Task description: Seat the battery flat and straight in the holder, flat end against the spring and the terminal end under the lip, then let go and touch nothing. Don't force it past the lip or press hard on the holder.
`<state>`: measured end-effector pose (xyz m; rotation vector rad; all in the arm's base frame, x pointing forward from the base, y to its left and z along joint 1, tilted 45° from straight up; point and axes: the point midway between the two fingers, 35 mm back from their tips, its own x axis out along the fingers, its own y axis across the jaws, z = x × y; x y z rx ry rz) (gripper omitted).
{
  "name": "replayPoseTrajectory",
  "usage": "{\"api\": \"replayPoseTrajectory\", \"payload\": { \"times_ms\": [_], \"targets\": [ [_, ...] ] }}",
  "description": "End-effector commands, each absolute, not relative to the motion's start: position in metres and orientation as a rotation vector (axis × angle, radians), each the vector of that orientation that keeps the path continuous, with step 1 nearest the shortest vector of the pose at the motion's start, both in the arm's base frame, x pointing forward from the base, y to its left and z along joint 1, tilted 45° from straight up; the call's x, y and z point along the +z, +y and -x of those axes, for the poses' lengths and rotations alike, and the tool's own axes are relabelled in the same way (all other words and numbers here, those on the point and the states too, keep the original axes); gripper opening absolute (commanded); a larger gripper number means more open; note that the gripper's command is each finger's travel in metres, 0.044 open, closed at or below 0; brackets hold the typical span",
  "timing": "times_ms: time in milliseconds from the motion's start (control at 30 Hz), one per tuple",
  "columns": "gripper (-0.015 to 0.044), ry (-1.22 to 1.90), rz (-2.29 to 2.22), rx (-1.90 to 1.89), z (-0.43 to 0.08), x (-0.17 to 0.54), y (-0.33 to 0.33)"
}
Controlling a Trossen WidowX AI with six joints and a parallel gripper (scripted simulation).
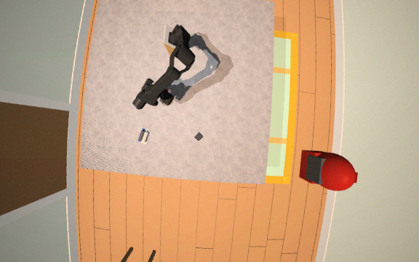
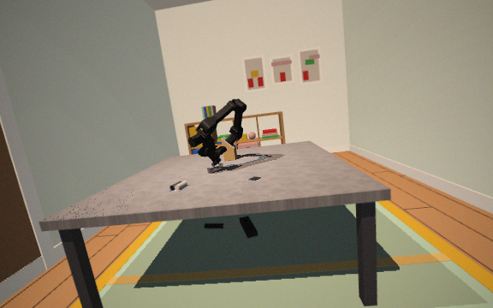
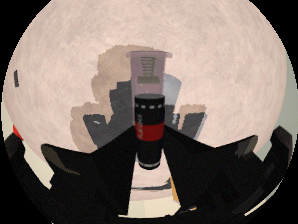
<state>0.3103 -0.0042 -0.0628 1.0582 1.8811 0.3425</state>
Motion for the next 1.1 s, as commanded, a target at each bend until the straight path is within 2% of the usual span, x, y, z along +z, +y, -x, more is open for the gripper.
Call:
{"api": "replayPoseTrajectory", "payload": {
  "times_ms": [0,1067],
  "targets": [
    [0.0076,1.902,-1.057,0.359,-0.3108,-0.0649,-0.0024],
    [0.0076,2.053,-1.053,0.461,-0.3166,-0.0746,0.003]
  ]
}}
